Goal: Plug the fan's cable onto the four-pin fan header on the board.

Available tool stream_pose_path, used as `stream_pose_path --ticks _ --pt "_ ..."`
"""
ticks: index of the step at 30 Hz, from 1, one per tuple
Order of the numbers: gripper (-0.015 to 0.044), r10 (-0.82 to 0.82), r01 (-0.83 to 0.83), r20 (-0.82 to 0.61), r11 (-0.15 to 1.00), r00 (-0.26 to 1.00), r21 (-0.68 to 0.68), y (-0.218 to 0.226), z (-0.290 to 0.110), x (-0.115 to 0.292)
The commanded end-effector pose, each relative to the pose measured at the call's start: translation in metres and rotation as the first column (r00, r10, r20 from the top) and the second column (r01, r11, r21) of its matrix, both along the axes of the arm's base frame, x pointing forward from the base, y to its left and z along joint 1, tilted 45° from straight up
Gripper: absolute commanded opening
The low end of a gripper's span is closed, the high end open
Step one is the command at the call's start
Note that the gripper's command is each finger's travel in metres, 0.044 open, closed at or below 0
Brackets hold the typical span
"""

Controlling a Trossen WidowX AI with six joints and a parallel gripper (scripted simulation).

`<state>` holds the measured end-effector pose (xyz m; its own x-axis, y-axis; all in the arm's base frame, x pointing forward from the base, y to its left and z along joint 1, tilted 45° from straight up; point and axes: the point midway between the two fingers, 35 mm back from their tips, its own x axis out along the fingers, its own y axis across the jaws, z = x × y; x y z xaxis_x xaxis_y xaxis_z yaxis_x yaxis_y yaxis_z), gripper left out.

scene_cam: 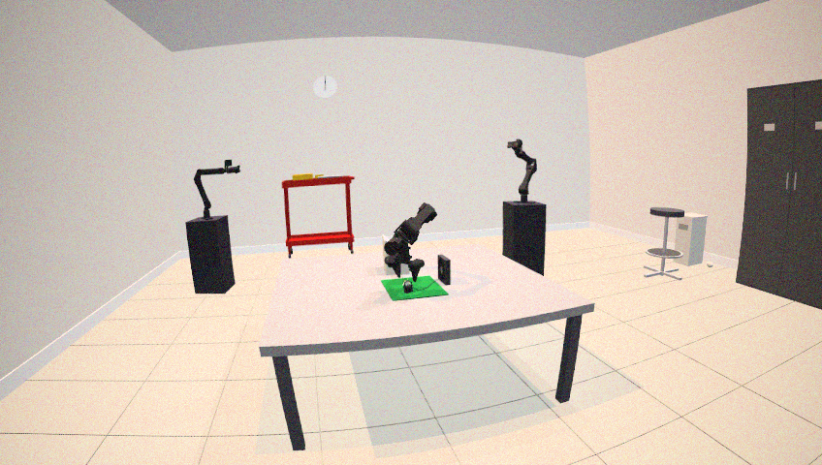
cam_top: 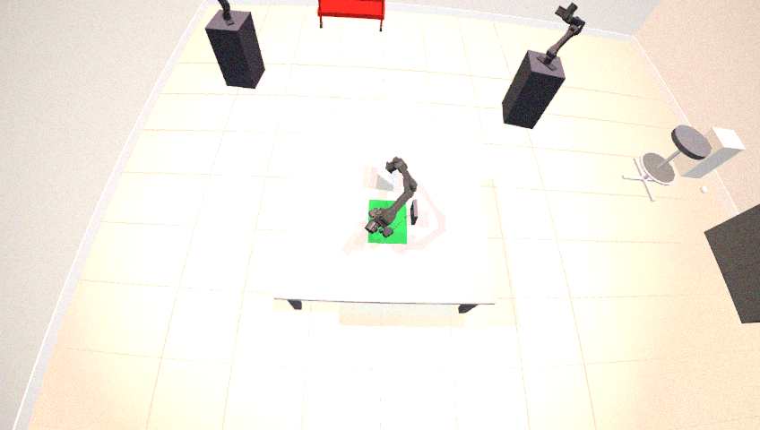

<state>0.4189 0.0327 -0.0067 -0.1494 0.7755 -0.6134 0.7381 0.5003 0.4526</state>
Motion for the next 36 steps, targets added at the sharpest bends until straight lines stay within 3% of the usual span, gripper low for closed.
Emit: stream_pose_path --ticks 1,28,36 --pt "0.044 -0.015 0.015 0.001 1.0 1.0 0.003 0.001 -0.003 0.001" --pt "0.044 -0.015 0.015 0.001 1.0 1.0 0.005 0.028 -0.03 0.0" --pt "0.023 -0.006 0.006 0.01 1.0 1.0 0.001 0.028 -0.028 0.001"
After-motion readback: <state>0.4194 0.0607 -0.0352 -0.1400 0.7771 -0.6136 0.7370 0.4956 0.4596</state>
